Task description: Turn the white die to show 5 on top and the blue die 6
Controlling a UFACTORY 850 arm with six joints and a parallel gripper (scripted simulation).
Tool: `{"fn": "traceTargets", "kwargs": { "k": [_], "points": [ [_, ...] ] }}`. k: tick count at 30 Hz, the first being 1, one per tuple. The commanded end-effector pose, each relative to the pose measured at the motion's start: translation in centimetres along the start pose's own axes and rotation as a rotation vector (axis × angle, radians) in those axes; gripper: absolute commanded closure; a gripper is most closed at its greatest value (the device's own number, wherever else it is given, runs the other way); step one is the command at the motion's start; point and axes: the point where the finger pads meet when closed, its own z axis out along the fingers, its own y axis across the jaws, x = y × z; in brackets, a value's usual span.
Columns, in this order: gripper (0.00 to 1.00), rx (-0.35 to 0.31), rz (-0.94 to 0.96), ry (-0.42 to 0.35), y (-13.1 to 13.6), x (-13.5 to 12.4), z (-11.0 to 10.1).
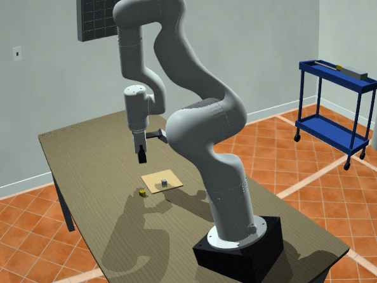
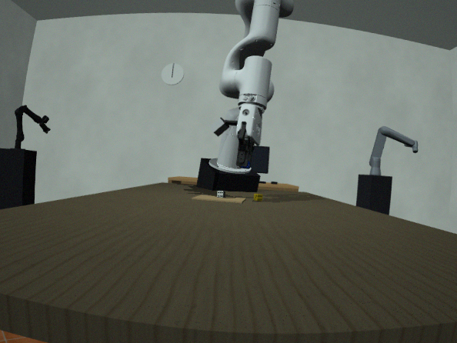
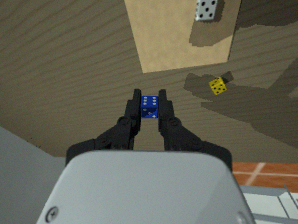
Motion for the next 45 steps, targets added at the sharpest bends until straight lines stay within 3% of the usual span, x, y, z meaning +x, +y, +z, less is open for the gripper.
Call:
{"fn": "traceTargets", "kwargs": {
  "k": [1,23,45],
  "points": [
    [0.85,0.008,-0.148,0.022,-1.0,0.9,0.2],
    [0.85,0.050,-0.882,0.016,-4.3,5.4,1.0],
    [0.85,0.052,-1.508,-0.013,-5.2,9.3,1.5]
  ]
}}
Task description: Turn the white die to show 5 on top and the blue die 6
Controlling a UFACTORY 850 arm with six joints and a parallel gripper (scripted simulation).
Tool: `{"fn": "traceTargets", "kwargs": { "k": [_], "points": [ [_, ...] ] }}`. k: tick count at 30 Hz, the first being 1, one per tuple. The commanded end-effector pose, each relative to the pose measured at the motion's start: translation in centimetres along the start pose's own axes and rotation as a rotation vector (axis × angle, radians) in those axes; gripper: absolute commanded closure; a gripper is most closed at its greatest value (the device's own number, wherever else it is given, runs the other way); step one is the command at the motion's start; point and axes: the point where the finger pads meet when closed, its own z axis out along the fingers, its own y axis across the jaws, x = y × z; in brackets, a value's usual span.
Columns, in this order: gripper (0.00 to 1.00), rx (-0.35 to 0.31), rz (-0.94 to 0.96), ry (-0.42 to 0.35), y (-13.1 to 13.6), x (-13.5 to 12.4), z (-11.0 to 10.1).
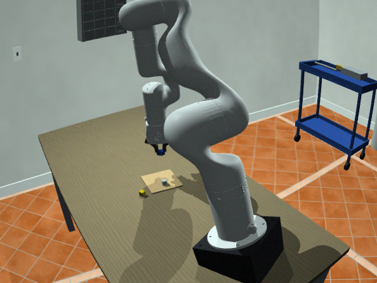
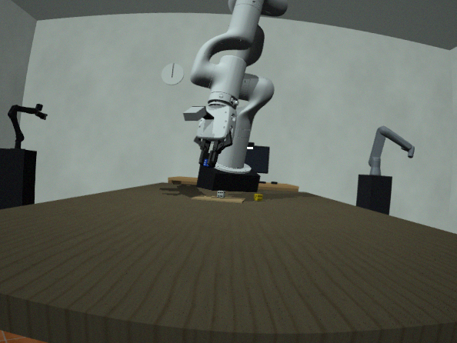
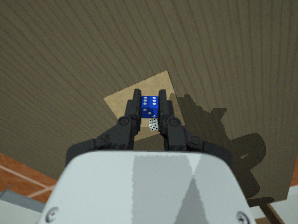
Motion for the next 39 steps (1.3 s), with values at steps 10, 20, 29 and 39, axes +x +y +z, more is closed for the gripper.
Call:
{"fn": "traceTargets", "kwargs": {
  "k": [10,20,29,39],
  "points": [
    [0.85,0.098,-0.365,-0.073,2.4,0.5,0.3],
    [0.85,0.115,-0.588,-0.092,4.1,0.4,0.4],
    [0.85,0.133,-0.797,-0.113,5.8,0.2,0.5],
    [0.85,0.155,-1.004,-0.139,7.8,-0.1,0.5]
  ]
}}
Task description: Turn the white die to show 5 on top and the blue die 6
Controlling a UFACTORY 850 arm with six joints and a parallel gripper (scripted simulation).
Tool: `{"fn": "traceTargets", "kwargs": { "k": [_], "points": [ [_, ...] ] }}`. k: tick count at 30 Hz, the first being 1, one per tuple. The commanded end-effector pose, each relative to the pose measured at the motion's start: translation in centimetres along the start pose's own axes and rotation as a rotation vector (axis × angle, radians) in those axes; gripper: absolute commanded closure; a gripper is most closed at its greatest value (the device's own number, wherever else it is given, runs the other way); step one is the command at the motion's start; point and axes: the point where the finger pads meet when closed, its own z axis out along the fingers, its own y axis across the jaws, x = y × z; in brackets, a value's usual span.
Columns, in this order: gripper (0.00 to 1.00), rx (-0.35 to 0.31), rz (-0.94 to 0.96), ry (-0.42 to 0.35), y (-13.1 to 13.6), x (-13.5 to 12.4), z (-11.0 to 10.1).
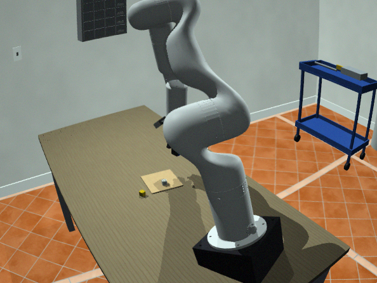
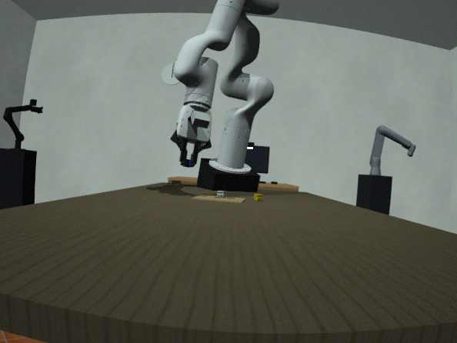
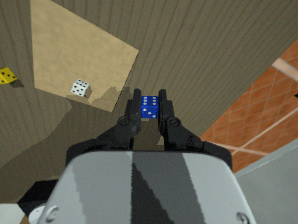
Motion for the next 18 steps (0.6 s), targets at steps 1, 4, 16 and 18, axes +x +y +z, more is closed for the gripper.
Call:
{"fn": "traceTargets", "kwargs": {
  "k": [1,4,16,18],
  "points": [
    [0.85,0.100,-0.122,-0.072,0.7,-0.9,-0.1],
    [0.85,0.111,-0.195,-0.080,1.0,-1.6,-0.2],
    [0.85,0.141,-0.371,-0.101,1.8,-3.3,-0.3],
    [0.85,0.142,-0.375,-0.101,1.8,-3.3,-0.3]
  ]
}}
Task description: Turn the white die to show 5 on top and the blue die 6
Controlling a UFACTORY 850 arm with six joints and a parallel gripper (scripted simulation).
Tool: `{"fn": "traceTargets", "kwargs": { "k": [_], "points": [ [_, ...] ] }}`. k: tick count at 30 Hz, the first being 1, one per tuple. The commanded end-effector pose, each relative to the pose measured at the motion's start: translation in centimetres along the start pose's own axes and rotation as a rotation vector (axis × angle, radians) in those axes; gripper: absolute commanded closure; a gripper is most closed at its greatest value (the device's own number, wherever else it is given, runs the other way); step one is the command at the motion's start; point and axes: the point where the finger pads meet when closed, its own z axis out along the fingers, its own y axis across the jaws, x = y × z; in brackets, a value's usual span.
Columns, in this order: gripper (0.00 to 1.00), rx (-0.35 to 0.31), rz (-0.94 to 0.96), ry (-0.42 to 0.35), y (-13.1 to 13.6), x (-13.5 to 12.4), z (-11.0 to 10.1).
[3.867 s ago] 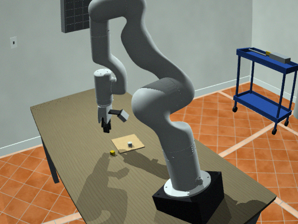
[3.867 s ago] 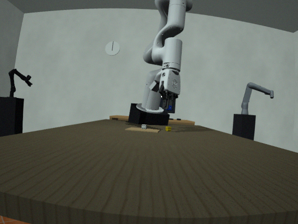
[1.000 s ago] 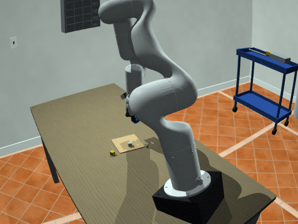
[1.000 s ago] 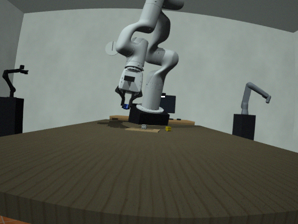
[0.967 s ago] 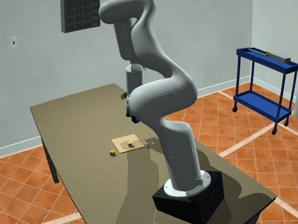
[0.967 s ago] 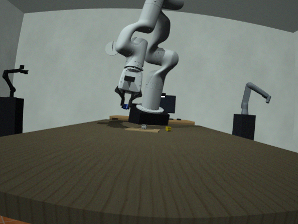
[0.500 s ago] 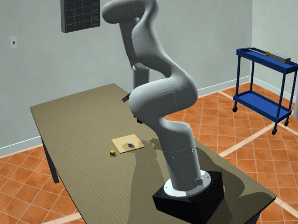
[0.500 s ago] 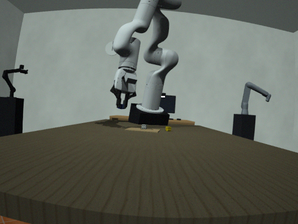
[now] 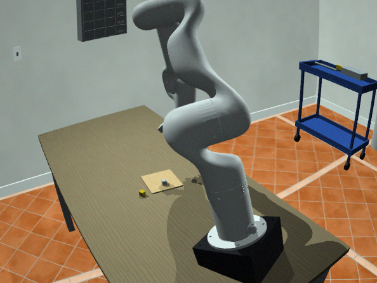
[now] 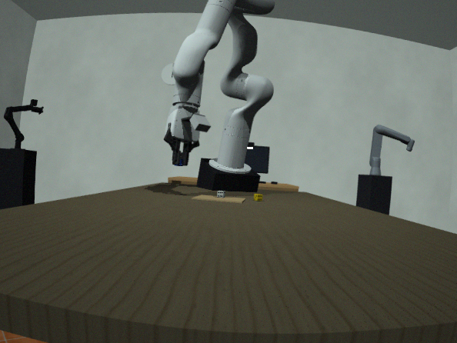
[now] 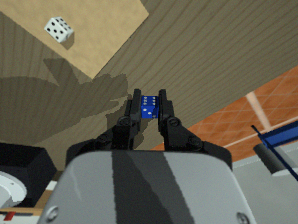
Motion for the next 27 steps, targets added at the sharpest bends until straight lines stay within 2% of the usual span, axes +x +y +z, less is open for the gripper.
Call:
{"fn": "traceTargets", "kwargs": {
  "k": [1,8,12,16,20,23,25,27],
  "points": [
    [0.85,0.058,-0.026,-0.044,0.13,-0.18,-0.09],
    [0.85,0.062,-0.026,-0.035,0.06,-0.22,-0.08],
    [0.85,0.070,-0.024,0.003,-0.09,-0.31,-0.08],
    [0.85,0.064,-0.022,0.077,0.11,-0.31,-0.15],
    [0.85,0.063,-0.018,0.213,0.20,-0.46,-0.17],
    [0.85,0.065,-0.017,0.267,0.13,-0.56,-0.09],
    [0.85,0.065,-0.017,0.267,0.13,-0.56,-0.09],
    [0.85,0.065,-0.014,0.346,0.06,-0.72,-0.01]
  ]
}}
